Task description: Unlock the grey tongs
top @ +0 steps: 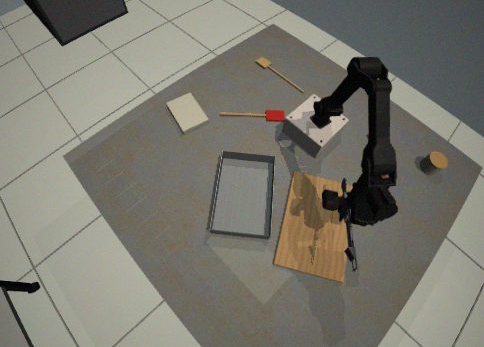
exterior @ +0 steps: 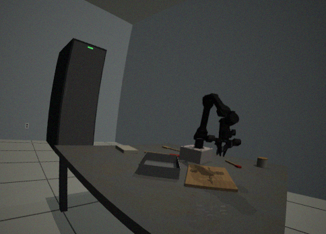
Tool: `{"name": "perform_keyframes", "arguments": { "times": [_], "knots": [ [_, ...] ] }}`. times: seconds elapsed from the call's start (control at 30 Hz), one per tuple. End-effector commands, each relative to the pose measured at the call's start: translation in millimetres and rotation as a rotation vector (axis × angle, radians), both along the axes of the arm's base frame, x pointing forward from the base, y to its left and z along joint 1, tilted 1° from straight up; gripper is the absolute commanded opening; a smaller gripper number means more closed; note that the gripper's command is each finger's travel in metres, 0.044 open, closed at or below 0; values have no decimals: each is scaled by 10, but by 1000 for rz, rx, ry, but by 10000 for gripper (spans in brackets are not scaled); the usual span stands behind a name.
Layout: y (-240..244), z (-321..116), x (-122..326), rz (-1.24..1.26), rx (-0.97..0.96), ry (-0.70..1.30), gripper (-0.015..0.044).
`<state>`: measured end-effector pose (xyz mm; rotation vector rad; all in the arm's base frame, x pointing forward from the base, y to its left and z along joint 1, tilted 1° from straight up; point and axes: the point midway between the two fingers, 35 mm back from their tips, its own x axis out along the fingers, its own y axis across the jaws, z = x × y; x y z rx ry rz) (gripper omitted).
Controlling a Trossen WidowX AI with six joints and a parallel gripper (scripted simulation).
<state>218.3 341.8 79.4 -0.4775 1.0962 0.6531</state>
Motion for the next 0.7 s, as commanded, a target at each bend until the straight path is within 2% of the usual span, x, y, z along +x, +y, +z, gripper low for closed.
{"name": "perform_keyframes", "arguments": {
  "times": [0.0, 0.67],
  "knots": [
    [-9, -10, -1, -11, -33, 52, -150],
    [-159, 55, -57, -67, -199, 284, -150]
  ]
}}
